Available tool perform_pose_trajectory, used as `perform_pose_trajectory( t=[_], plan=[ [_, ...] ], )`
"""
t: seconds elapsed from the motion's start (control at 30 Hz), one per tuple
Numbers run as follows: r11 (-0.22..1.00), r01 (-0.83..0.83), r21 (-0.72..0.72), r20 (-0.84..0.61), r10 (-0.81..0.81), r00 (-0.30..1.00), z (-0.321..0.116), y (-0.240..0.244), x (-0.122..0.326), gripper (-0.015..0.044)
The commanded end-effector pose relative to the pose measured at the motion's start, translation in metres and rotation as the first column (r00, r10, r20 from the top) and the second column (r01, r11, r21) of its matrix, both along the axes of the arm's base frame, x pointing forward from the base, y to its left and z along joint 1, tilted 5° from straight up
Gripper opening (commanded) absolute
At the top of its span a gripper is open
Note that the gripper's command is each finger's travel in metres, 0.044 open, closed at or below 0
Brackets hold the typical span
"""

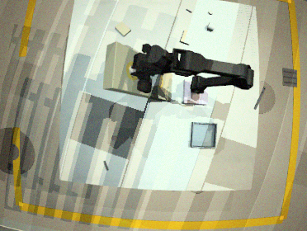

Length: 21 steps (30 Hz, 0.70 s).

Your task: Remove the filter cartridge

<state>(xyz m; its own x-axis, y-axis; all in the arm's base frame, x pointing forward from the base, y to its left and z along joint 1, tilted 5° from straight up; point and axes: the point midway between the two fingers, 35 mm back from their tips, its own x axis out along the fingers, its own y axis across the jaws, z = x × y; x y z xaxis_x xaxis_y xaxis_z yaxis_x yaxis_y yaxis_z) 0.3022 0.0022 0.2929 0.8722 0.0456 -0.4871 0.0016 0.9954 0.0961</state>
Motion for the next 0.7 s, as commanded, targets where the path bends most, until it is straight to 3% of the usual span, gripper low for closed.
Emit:
perform_pose_trajectory(
  t=[0.0, 0.13, 0.67],
  plan=[
    [0.999, 0.018, 0.036, -0.009, -0.018, 1.0, -0.0036, 0.0, 0.0063, 0.0],
    [0.999, -0.02, -0.032, -0.005, 0.02, 1.0, -0.0038, 0.0001, 0.0068, 0.0],
    [0.999, -0.02, -0.032, -0.005, 0.02, 1.0, -0.0038, 0.0001, 0.0068, 0.0]
  ],
)
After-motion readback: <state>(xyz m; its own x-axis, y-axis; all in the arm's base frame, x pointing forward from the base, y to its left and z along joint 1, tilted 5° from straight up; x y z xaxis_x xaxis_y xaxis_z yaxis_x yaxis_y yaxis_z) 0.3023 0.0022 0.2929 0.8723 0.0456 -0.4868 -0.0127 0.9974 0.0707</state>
